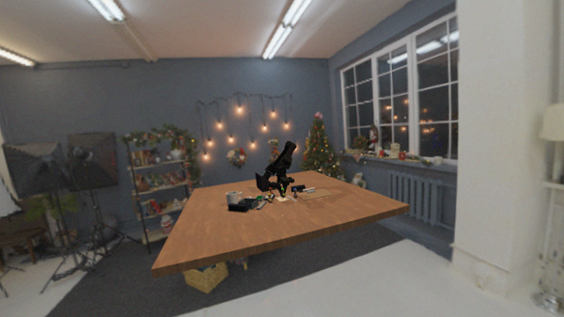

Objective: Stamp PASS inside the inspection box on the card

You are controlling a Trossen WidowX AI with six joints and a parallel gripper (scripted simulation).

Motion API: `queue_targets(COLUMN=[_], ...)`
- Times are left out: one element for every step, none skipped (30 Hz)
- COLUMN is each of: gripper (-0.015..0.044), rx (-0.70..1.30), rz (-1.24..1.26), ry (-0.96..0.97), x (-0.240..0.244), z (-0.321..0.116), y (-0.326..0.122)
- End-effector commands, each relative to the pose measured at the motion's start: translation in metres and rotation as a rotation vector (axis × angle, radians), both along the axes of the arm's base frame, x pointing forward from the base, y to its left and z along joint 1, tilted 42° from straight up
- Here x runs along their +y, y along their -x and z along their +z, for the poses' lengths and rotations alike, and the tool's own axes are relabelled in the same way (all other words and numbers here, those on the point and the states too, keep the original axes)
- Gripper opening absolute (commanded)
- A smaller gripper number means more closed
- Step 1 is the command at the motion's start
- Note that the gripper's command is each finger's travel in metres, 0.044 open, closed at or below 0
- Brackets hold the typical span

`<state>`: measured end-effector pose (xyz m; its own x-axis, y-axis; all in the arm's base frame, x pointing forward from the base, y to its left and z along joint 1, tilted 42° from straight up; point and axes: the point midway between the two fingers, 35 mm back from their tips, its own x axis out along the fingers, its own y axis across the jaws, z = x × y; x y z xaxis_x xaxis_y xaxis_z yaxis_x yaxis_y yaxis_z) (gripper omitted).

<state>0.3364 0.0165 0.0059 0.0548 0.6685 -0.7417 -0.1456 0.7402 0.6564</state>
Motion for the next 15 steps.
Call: queue_targets(gripper=[0.0, 0.0, 0.0, 0.0, 0.0, 0.0, 0.0, 0.0, 0.0, 0.0, 0.0, 0.0, 0.0, 0.0, 0.0], rx=[-0.008, -0.008, -0.008, -0.008, -0.008, -0.008, -0.008, -0.008, -0.008, -0.008, -0.008, -0.008, -0.008, -0.008, -0.008], rz=[0.0, 0.0, 0.0, 0.0, 0.0, 0.0, 0.0, 0.0, 0.0, 0.0, 0.0, 0.0, 0.0, 0.0, 0.0], ry=[0.006, 0.006, 0.006, 0.006, 0.006, 0.006, 0.006, 0.007, 0.007, 0.007, 0.007, 0.007, 0.007, 0.007, 0.007], x=[-0.005, -0.006, -0.008, -0.009, -0.01, -0.011, -0.012, -0.013, -0.014, -0.015, -0.016, -0.017, -0.019, -0.02, -0.021], z=[0.005, 0.006, 0.007, 0.008, 0.01, 0.011, 0.012, 0.013, 0.014, 0.015, 0.017, 0.018, 0.019, 0.02, 0.021], y=[-0.002, -0.002, -0.002, -0.002, -0.002, -0.002, -0.002, -0.002, -0.002, -0.002, -0.002, -0.002, -0.002, -0.002, -0.002])
